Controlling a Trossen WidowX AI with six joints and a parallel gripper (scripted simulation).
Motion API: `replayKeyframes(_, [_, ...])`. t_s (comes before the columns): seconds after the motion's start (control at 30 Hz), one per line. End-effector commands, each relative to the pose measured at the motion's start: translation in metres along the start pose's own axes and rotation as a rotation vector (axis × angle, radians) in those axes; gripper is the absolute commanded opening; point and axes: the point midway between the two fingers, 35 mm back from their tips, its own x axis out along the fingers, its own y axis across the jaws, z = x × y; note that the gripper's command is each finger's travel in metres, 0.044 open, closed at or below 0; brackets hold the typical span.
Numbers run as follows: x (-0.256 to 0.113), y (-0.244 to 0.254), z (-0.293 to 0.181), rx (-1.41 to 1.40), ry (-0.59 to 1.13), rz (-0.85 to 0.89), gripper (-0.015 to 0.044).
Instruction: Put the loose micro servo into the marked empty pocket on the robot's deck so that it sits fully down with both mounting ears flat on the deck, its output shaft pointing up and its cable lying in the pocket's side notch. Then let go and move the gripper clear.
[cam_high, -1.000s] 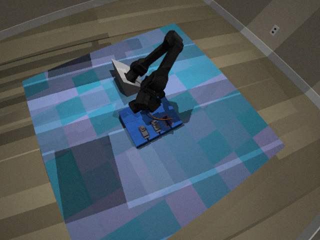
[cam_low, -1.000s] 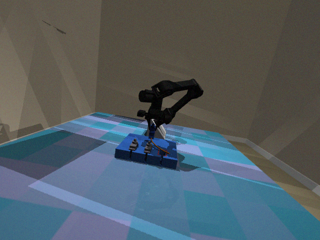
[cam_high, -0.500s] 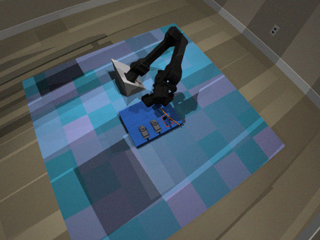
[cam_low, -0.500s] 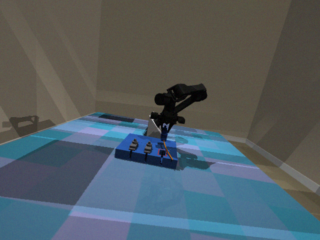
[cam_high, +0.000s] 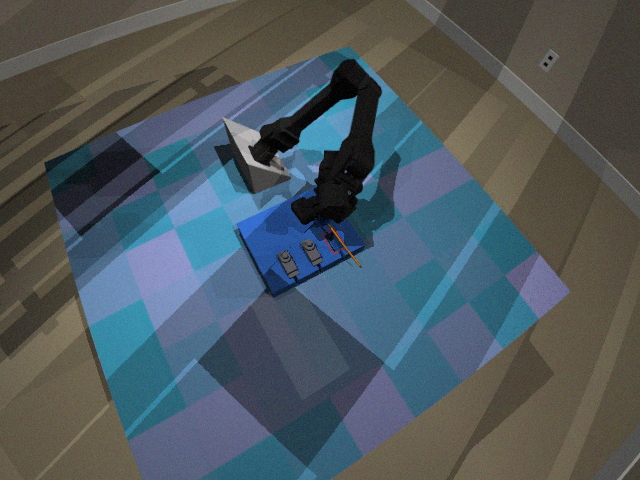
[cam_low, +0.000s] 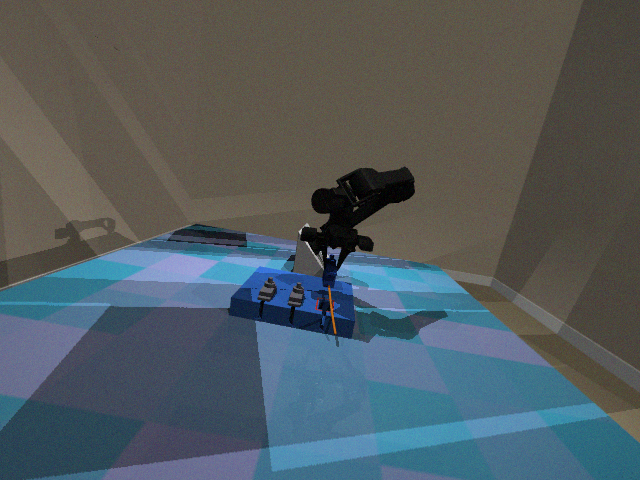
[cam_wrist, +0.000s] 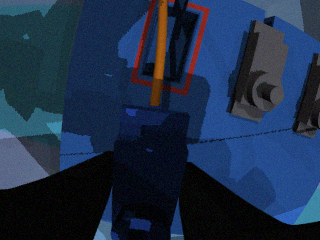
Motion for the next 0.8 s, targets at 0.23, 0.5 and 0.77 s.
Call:
replayKeyframes(0.23, [-0.002,-0.003,0.045,-0.001,-0.009,0.000,0.0000])
replayKeyframes(0.5, [-0.002,-0.005,0.069,0.009,-0.010,0.000,0.0000])
replayKeyframes(0.77, [-0.002,-0.005,0.074,0.087,-0.010,0.000,0.0000])
